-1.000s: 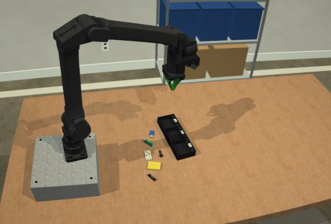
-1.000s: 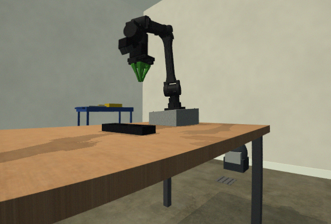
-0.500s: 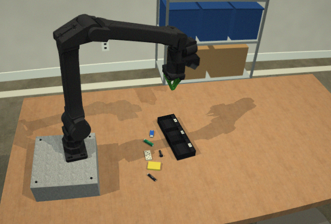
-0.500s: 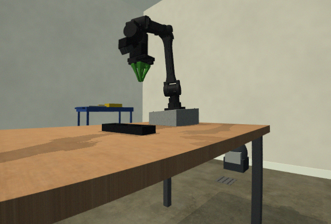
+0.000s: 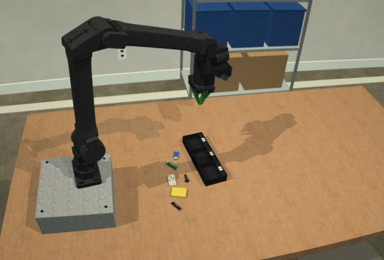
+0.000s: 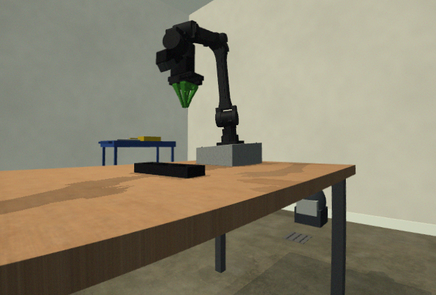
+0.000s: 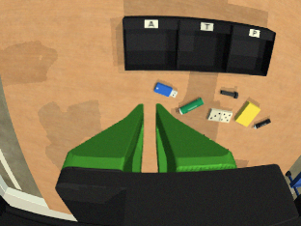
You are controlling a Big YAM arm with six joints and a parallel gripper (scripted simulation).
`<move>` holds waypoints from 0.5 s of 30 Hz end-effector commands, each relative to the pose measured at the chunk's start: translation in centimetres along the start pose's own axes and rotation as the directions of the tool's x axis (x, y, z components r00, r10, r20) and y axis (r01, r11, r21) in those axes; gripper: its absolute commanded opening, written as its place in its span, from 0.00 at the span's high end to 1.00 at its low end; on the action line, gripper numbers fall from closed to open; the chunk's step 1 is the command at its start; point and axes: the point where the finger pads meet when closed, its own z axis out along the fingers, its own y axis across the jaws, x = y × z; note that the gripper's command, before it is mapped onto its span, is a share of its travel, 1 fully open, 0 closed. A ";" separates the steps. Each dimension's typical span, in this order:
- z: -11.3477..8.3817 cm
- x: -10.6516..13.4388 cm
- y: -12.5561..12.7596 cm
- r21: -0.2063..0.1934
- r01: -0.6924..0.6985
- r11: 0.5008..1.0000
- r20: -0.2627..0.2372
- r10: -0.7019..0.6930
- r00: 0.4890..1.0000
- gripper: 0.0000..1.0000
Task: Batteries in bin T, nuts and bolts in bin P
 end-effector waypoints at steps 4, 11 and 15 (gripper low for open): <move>-0.8 -0.3 -0.5 -0.007 -0.020 1.000 0.035 0.020 0.999 0.92; 1.5 1.5 -3.5 -0.013 -0.225 0.974 0.035 0.226 0.974 0.71; 2.8 2.3 -4.6 -0.011 -0.326 0.945 0.025 0.326 0.945 0.71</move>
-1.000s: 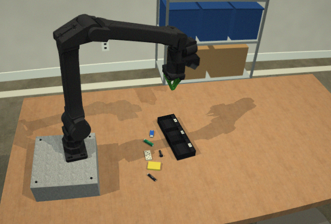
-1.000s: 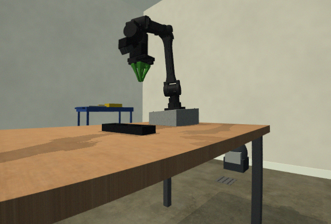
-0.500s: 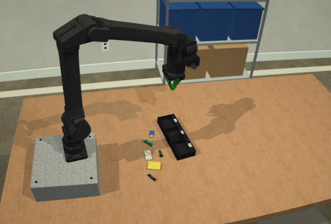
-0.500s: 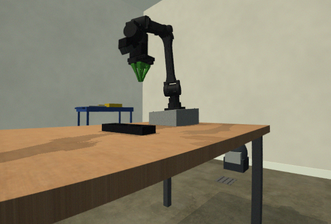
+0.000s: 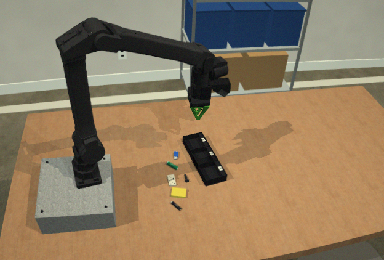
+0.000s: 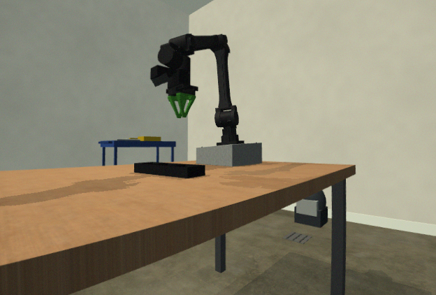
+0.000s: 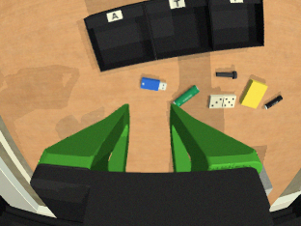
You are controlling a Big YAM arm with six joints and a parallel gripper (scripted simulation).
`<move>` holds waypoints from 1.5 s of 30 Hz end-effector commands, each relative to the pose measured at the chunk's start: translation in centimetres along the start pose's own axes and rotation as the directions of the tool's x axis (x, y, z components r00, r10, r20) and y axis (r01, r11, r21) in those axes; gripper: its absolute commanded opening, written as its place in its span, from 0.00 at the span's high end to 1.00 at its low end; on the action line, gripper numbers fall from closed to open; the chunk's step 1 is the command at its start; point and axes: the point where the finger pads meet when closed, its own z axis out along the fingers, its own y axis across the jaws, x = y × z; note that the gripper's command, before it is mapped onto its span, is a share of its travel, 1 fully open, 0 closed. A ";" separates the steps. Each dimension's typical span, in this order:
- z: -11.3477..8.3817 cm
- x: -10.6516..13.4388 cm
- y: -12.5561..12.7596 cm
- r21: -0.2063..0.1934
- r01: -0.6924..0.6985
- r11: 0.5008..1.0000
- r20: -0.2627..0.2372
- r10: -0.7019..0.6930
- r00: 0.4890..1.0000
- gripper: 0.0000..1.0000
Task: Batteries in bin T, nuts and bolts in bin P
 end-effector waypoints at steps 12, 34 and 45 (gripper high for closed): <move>6.2 2.6 -8.1 -0.006 -0.468 0.884 0.004 0.468 0.884 0.71; 10.9 5.0 -12.6 -0.010 -0.904 0.428 -0.009 0.903 0.429 0.71; 10.8 5.2 -12.6 -0.027 -0.988 0.149 -0.002 0.989 0.149 0.71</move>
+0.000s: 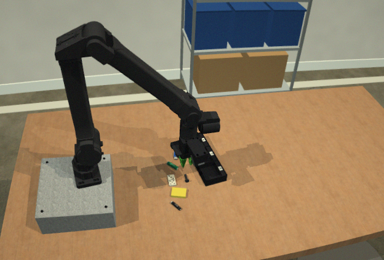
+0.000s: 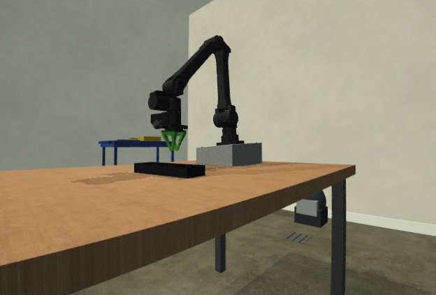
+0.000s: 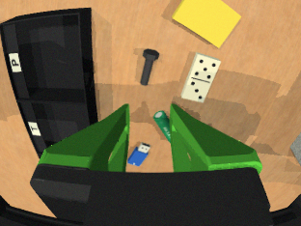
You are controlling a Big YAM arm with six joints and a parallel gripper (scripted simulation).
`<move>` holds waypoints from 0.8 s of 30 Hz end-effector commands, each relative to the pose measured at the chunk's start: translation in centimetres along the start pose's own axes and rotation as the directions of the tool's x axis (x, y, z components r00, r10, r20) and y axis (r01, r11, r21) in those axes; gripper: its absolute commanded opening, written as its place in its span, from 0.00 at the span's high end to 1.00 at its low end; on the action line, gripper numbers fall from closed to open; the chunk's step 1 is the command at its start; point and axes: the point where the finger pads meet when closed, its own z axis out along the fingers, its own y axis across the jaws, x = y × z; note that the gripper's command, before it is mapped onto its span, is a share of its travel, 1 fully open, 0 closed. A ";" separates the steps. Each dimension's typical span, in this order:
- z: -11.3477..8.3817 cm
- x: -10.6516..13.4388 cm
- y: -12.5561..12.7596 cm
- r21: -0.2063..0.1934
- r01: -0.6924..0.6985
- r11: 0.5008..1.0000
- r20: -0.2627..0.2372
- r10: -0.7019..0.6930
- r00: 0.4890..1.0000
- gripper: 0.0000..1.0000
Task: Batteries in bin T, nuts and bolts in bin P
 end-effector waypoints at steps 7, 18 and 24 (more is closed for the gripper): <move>0.3 0.1 0.0 -0.027 -0.218 0.976 0.019 0.218 0.976 0.71; 0.5 0.1 0.0 -0.022 -0.218 0.976 0.018 0.218 0.976 0.71; 0.5 0.2 0.0 -0.019 -0.217 0.976 0.018 0.217 0.976 0.71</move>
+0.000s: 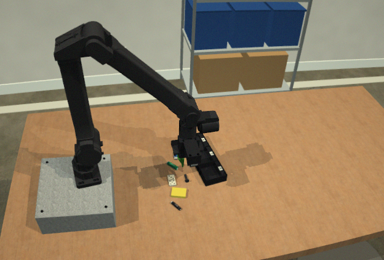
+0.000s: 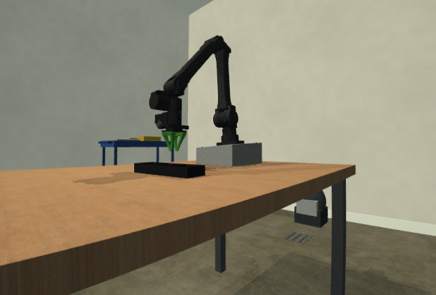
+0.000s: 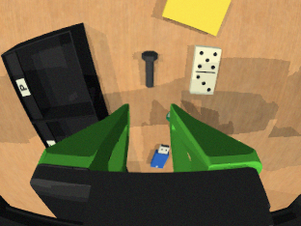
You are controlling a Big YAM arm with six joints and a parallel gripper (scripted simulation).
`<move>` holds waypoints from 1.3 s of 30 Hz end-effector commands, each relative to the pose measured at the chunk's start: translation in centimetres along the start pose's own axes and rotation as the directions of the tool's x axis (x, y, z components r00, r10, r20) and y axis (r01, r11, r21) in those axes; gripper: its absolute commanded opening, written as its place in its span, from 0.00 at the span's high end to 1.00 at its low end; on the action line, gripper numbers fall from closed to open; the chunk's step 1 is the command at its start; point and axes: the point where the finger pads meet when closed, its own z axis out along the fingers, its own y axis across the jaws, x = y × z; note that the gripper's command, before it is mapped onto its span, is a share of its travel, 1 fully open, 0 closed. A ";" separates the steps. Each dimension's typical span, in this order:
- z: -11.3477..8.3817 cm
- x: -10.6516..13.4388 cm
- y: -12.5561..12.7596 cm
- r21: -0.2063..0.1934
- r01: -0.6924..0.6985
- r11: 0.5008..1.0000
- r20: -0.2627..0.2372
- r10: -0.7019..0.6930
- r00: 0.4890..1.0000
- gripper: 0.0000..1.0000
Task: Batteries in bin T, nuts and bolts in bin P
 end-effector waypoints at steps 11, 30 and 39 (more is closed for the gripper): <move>0.4 0.2 -0.2 0.009 -0.007 1.000 0.006 0.007 1.000 0.71; 6.1 -0.4 -0.3 0.004 -0.003 1.000 0.006 0.003 1.000 0.71; 5.4 -0.1 2.3 -0.044 0.005 0.999 0.005 -0.005 1.000 0.71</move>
